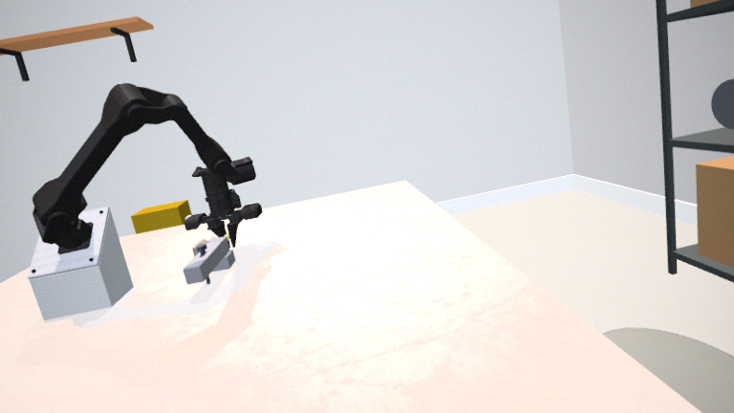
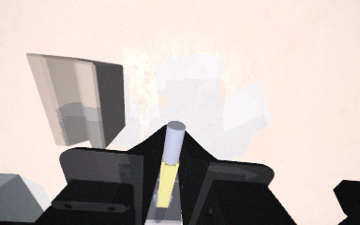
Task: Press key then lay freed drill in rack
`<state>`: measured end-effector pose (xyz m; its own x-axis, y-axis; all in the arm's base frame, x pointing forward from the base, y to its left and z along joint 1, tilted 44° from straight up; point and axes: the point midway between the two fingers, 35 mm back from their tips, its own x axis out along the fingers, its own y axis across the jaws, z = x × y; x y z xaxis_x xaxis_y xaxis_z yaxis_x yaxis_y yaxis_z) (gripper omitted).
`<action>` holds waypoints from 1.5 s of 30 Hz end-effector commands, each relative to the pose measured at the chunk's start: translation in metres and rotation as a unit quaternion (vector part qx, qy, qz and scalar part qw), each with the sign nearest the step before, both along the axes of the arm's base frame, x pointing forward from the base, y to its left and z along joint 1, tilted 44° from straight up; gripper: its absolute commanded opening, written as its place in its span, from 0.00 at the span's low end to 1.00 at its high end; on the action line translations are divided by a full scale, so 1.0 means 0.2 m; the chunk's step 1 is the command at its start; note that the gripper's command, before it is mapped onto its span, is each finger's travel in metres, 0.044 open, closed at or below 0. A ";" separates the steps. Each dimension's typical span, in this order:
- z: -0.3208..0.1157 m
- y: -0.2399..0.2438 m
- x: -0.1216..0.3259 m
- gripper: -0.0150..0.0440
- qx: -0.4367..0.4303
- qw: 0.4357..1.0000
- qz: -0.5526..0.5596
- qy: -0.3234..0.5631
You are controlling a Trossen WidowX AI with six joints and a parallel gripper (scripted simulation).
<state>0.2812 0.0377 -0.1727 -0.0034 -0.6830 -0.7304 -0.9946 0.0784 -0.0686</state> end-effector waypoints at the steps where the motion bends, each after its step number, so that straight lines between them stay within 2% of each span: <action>1: -0.03 0.02 0.00 0.25 0.001 1.000 -0.001 0.001; 39: -0.22 0.23 0.03 0.25 0.003 1.000 -0.001 0.000; 45: -0.18 0.23 0.03 0.25 0.003 1.000 -0.001 0.000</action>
